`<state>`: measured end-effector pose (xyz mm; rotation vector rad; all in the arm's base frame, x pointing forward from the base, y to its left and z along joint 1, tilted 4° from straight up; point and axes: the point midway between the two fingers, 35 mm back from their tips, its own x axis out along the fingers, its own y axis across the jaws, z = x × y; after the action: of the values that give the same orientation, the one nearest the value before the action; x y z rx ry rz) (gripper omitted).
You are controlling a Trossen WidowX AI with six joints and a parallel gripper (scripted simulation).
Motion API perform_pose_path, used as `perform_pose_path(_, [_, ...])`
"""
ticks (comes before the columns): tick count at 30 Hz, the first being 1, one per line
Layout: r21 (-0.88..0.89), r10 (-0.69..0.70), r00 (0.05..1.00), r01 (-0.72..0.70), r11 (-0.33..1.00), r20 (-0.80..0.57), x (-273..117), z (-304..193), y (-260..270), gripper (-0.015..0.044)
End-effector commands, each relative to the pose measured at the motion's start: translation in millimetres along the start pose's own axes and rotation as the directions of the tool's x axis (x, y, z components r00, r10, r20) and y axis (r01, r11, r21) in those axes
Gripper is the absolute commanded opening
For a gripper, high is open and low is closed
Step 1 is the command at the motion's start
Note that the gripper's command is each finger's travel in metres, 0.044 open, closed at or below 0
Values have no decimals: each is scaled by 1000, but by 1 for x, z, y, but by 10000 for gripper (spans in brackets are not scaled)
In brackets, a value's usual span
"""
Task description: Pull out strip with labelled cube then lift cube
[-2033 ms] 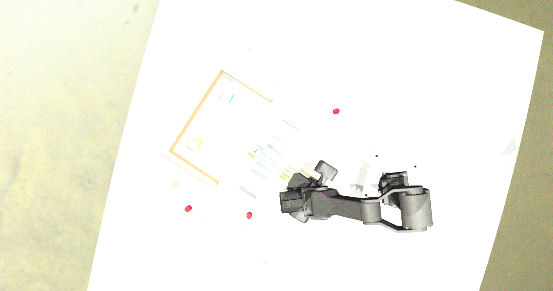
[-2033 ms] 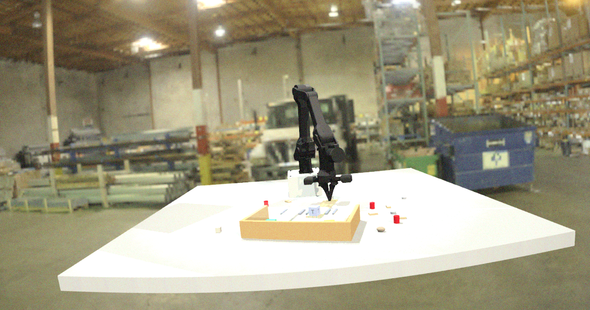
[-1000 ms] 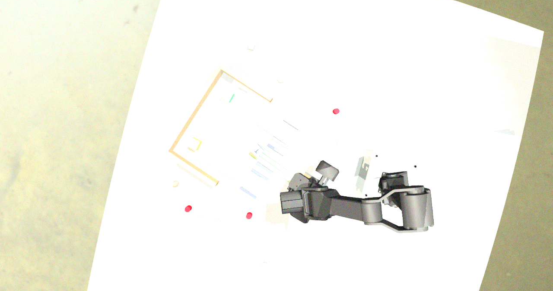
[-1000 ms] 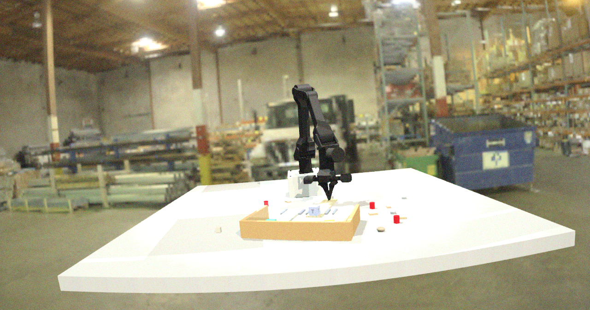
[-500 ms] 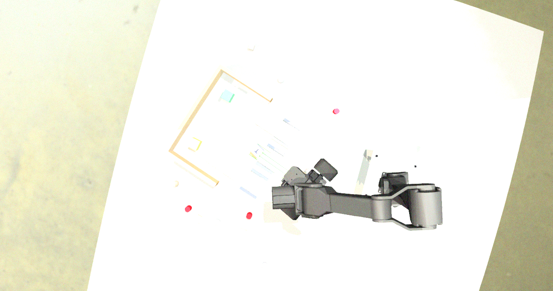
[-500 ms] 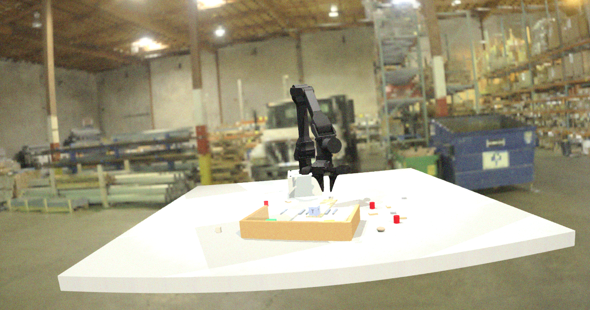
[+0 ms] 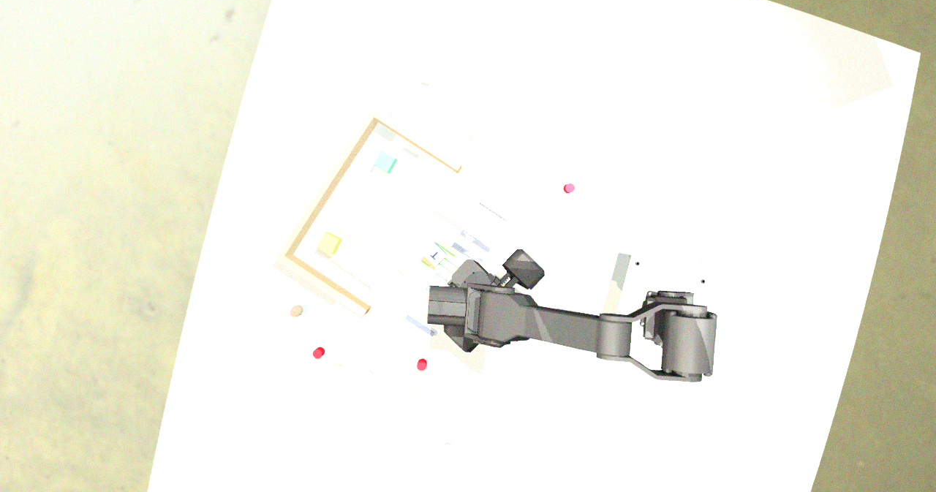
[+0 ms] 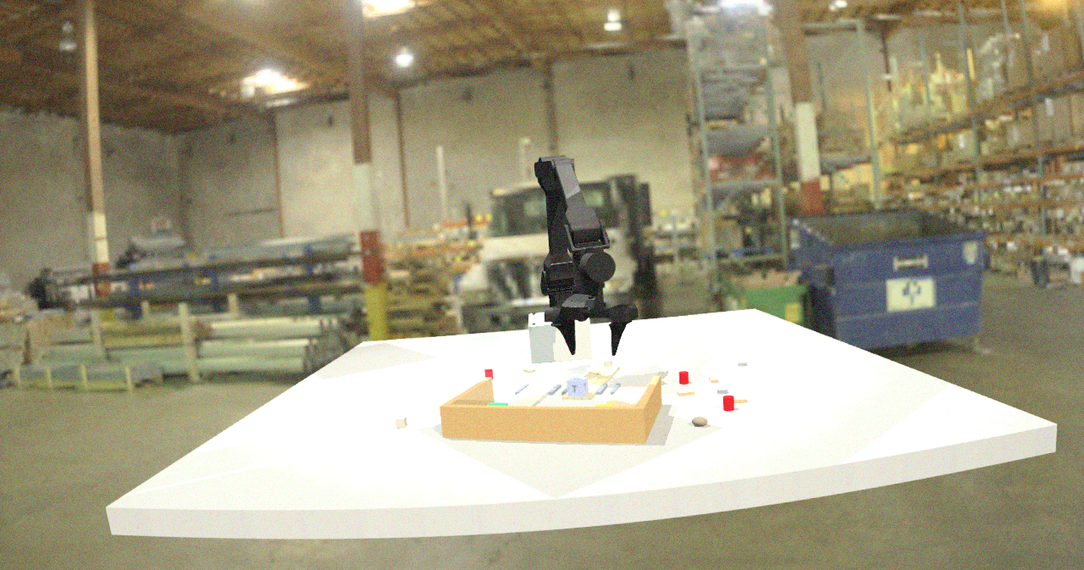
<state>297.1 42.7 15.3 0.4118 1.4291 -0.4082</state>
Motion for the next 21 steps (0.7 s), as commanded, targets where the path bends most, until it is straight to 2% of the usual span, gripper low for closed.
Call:
perform_pose_path(1, [-3, 3, 1000, -3, 1000, -2, -2, 15, 3, 440])
perform_pose_path(21, [-3, 4, 1000, -4, 1000, 5, -12, 92, 13, 440])
